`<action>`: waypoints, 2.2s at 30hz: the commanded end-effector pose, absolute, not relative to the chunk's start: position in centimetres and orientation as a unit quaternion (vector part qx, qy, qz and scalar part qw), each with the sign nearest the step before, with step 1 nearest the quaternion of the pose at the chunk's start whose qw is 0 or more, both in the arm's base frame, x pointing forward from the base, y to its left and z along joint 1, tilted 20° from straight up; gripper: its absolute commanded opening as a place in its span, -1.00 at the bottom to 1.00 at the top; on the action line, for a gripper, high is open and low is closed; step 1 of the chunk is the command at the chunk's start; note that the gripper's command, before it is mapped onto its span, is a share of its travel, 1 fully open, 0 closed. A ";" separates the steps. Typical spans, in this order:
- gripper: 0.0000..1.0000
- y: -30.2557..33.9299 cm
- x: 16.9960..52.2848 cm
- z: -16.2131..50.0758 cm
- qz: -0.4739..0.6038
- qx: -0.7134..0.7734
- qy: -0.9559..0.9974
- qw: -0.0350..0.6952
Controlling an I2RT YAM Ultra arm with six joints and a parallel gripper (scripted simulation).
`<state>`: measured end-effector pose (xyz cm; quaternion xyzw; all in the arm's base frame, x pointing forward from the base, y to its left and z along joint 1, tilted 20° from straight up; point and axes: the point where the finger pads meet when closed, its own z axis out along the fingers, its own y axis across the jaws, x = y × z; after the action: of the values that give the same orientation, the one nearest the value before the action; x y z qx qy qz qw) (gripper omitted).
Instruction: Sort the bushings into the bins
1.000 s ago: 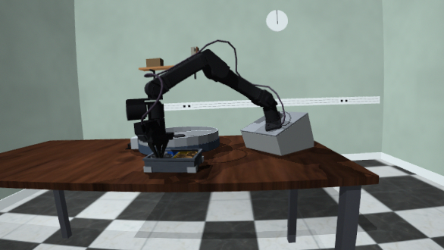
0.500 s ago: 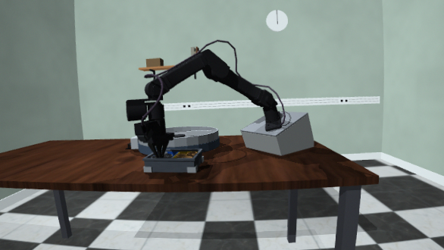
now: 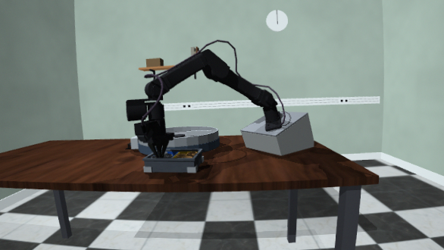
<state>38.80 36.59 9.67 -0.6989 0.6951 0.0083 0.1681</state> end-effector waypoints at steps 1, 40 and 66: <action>-1.00 37.2 39.4 12.2 0.007 -0.694 0.691 0.201; -1.00 36.7 39.2 11.5 0.008 -0.696 0.694 0.185; -1.00 36.6 39.4 11.7 0.008 -0.696 0.694 0.185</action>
<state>38.84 36.63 9.77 -0.6989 0.6951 0.0083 0.1683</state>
